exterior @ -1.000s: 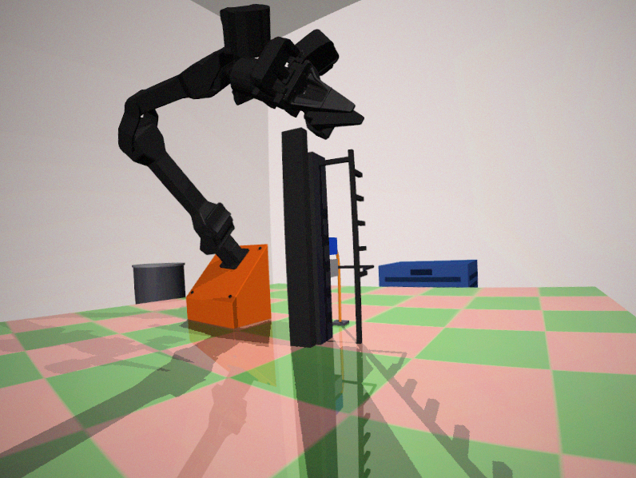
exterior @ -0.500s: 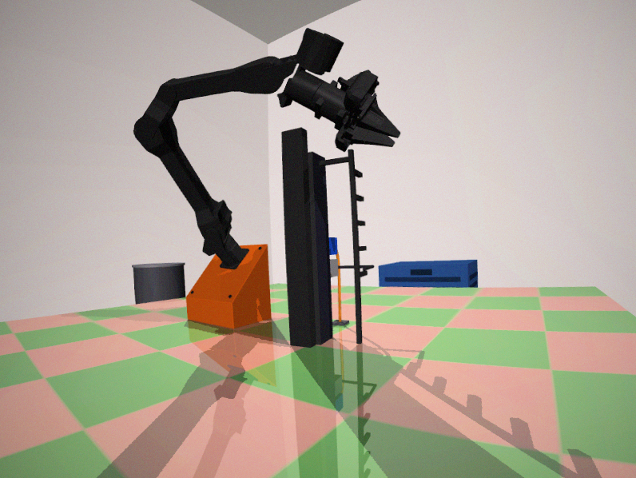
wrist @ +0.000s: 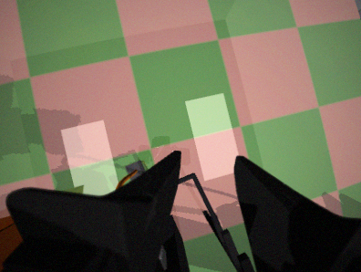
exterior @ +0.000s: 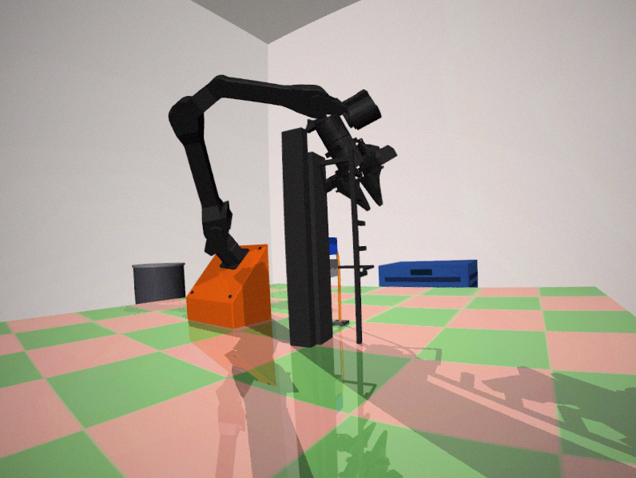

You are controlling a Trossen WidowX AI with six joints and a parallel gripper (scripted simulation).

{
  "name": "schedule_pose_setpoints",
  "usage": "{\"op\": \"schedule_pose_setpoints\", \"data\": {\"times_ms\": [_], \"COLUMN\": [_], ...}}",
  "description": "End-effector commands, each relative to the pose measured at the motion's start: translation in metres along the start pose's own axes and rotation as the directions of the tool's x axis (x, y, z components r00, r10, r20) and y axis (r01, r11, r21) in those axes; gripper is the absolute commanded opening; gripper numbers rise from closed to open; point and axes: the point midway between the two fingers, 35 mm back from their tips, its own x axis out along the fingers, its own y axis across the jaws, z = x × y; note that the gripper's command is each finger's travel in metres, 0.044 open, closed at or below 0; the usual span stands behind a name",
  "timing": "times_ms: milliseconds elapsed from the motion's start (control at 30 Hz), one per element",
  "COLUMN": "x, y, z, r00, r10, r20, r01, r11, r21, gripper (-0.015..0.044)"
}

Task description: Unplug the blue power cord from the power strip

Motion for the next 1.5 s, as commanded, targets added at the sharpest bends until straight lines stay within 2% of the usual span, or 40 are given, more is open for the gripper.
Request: {"op": "schedule_pose_setpoints", "data": {"times_ms": [0,100,167,667,1467], "x": [0.019,0.023,0.023,0.022,0.01], "y": [0.043,0.069,0.074,0.072,0.056], "z": [-0.022,-0.043,-0.047,-0.049,-0.08], "r00": [0.968,0.9,0.88,0.88,0.879], "r10": [0.115,0.161,0.165,0.165,0.165], "r20": [-0.222,-0.406,-0.445,-0.444,-0.447], "r01": [-0.159,-0.306,-0.339,-0.339,-0.339], "r11": [0.968,0.896,0.875,0.875,0.875], "r21": [-0.193,-0.322,-0.346,-0.346,-0.346], "gripper": [0.016,0.016,0.016,0.016,0.016]}}
